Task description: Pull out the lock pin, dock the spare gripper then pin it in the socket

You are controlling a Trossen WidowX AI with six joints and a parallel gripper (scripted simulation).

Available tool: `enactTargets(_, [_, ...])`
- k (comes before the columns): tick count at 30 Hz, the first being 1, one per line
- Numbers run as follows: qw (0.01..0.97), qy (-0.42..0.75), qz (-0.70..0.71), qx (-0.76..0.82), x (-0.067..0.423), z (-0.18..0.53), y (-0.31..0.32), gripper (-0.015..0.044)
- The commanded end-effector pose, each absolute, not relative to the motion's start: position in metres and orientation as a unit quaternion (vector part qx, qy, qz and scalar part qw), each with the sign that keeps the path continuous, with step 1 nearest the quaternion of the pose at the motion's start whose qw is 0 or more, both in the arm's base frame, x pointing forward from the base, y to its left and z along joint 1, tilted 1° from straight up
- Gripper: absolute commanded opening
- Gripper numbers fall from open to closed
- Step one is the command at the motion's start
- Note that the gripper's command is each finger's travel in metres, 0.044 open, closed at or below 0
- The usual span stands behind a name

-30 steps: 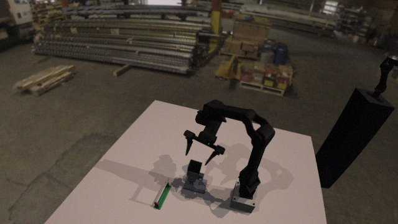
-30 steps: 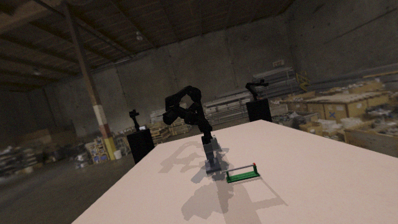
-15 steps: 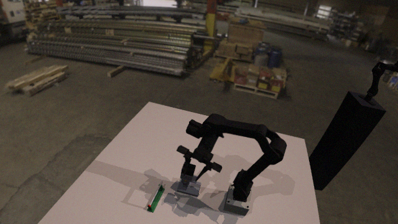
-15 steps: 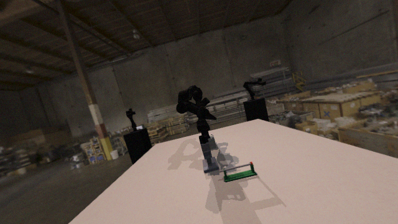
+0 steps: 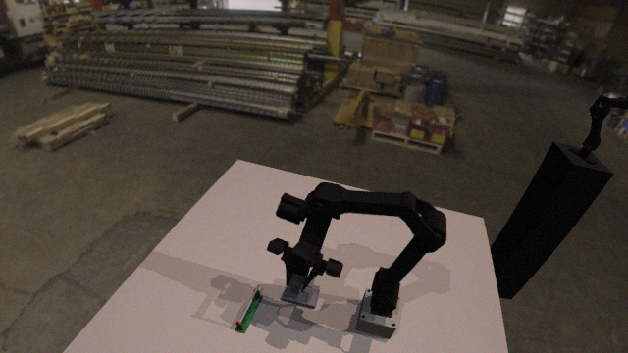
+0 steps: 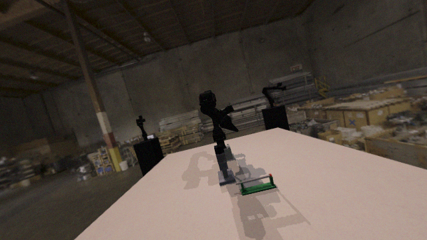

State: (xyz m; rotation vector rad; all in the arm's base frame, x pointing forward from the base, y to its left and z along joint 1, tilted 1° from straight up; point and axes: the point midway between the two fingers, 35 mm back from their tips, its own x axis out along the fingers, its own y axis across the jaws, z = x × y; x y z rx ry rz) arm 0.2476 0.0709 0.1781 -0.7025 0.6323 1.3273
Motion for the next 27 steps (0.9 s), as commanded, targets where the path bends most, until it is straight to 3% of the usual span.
enactTargets(1, [0.639, 0.361, 0.582, -0.351, 0.278, 0.165, 0.069, 0.0180])
enactTargets(14, [0.464, 0.560, 0.431, -0.534, 0.395, 0.109, 0.084, 0.0180])
enactTargets(27, [0.456, 0.566, 0.420, -0.543, 0.401, 0.097, 0.093, 0.0180])
